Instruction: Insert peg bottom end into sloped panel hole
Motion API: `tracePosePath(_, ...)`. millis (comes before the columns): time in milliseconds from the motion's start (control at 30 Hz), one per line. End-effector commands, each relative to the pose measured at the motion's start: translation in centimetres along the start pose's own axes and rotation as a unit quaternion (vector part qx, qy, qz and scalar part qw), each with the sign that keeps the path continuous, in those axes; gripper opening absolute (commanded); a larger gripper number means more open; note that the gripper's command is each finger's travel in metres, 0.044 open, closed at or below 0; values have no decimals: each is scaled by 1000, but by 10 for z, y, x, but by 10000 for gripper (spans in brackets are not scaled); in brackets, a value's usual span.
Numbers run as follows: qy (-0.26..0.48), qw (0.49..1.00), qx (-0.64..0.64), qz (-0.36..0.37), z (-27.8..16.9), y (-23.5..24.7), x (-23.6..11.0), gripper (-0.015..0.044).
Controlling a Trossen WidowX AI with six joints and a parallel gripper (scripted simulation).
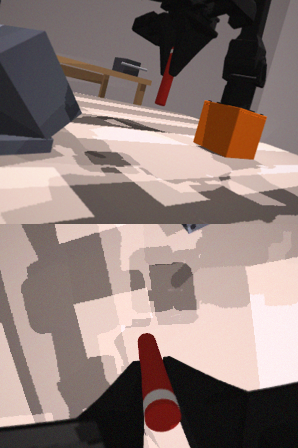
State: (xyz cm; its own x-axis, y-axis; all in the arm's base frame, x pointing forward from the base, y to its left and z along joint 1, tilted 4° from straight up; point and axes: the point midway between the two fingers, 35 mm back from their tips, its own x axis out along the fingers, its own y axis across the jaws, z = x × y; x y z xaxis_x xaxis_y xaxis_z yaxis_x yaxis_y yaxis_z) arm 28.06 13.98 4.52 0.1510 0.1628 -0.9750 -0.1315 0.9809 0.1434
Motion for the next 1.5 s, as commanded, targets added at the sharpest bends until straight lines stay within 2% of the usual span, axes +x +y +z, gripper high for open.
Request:
tracePosePath(0, -10, 1000, -2, 8, 1, -5, 0, 0)
tracePosePath(1467, -143, 988, -13, 53, 29, -52, -18, 0)
